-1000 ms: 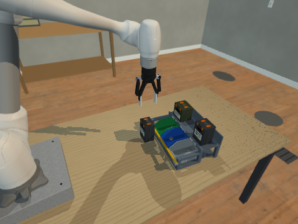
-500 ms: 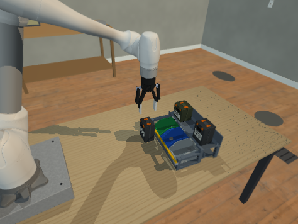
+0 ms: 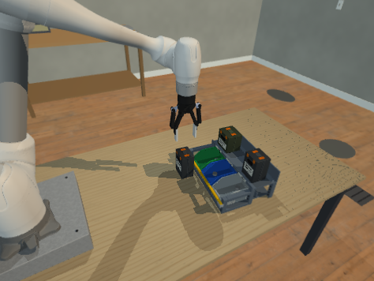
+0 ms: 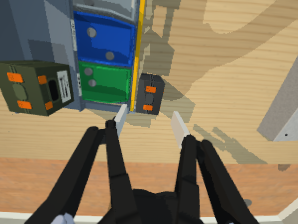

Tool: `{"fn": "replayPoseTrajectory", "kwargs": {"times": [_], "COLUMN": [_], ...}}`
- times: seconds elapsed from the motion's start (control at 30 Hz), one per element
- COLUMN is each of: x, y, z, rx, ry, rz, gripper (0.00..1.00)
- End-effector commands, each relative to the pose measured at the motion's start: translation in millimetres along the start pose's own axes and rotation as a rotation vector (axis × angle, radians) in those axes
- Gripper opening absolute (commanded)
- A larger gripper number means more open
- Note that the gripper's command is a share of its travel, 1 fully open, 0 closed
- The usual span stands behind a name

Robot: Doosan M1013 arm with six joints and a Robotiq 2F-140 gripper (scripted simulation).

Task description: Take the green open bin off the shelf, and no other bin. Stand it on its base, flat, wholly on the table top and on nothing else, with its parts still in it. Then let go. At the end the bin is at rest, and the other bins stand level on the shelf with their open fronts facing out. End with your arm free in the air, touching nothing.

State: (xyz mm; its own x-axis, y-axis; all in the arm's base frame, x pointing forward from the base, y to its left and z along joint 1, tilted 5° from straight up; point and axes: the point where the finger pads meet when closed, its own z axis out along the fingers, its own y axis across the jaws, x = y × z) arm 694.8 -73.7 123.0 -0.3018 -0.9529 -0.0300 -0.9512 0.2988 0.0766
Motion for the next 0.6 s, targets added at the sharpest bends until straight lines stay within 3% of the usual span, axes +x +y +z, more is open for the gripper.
{"fn": "replayPoseTrajectory", "kwargs": {"times": [0.0, 0.57], "x": [0.1, 0.1], "y": [0.2, 0.1], "z": [-0.8, -5.8], "rx": [0.0, 0.0], "ry": [0.0, 0.0], "rz": [0.0, 0.0], "gripper": [0.57, 0.57]}}
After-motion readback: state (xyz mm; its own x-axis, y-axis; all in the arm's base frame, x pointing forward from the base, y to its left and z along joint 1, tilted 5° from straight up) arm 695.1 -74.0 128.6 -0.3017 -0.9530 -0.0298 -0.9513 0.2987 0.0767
